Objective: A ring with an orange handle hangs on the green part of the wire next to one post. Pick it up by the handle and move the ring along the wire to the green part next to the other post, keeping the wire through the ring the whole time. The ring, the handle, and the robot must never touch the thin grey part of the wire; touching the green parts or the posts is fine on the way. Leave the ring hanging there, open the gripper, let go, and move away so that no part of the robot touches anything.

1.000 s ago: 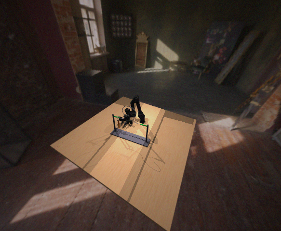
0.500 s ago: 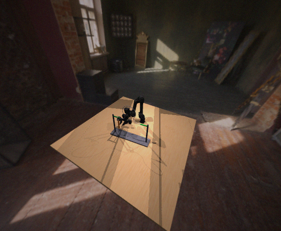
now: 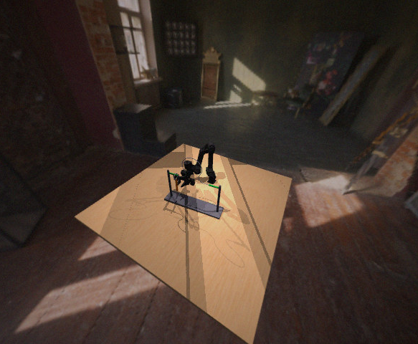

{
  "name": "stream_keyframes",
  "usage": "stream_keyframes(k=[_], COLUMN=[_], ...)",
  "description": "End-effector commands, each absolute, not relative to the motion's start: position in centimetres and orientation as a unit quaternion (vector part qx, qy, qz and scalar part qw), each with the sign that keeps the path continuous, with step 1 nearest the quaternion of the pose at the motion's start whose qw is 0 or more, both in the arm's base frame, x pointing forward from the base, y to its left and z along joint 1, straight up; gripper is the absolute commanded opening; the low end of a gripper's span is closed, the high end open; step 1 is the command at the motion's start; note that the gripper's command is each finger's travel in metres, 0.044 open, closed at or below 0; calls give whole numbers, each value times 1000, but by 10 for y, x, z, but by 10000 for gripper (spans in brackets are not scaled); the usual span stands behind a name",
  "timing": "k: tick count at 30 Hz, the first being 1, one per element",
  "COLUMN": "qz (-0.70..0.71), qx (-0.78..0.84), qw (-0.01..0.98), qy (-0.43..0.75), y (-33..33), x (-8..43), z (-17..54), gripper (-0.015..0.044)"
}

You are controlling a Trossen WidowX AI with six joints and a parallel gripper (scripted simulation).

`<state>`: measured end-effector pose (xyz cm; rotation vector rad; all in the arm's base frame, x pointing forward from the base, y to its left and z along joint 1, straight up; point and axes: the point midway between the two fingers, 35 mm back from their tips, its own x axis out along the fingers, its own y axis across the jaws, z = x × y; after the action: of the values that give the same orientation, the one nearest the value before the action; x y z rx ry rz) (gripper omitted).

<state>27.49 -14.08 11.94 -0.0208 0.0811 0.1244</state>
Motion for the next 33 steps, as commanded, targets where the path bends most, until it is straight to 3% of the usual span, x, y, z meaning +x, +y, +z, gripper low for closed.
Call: stream_keyframes(k=[1, 33], qz=[61, 61], qx=[-10, -10], qw=[997, 997], qy=[40, 37], y=[-143, -135], x=[283, 333], z=[120, 117], gripper=[160, 160])
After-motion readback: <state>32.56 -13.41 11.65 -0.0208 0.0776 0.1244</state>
